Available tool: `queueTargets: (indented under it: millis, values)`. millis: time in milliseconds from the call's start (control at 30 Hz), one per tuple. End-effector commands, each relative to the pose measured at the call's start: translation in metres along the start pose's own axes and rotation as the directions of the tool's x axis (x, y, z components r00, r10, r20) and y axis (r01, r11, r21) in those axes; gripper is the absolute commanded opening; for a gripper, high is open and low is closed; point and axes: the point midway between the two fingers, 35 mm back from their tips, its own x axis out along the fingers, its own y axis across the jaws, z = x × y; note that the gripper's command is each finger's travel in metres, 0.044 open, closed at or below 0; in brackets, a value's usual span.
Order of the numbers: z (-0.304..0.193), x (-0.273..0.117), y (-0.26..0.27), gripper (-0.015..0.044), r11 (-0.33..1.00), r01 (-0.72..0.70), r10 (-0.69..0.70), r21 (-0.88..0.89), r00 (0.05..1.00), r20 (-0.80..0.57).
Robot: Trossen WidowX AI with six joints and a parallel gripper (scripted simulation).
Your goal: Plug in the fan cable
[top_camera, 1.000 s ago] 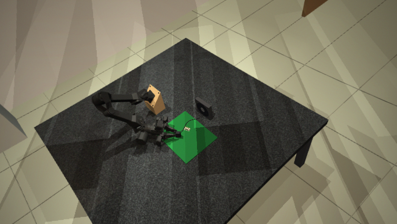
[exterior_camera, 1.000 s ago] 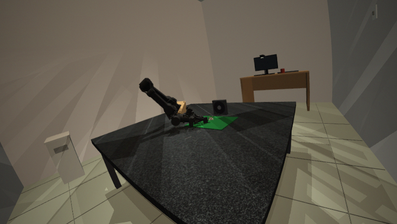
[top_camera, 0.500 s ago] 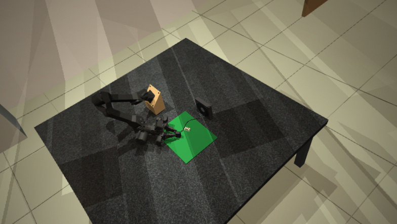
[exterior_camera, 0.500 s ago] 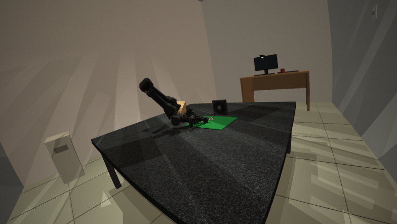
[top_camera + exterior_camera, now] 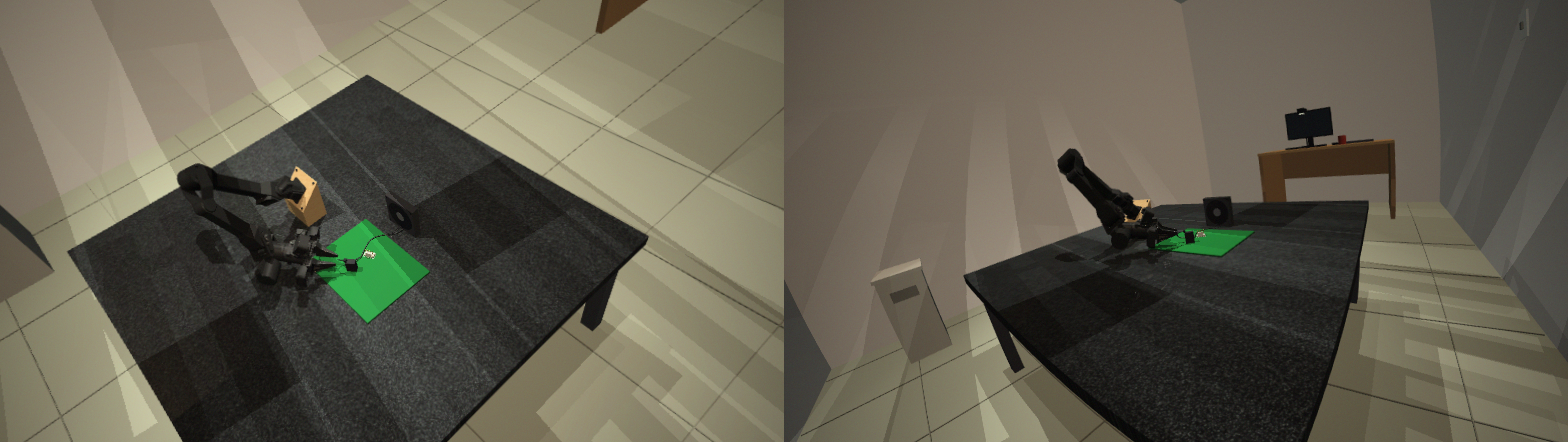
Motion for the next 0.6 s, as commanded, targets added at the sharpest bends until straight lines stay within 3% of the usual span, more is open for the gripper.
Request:
queueTargets:
  millis: [0, 567]
  values:
    - [0.004, -0.011, -0.003, 0.014, 1.0, 0.004, -0.004, -0.009, 1.0, 0.003]
    - [0.029, -0.058, 0.003, 0.014, 1.0, 0.011, -0.011, -0.008, 1.0, 0.008]
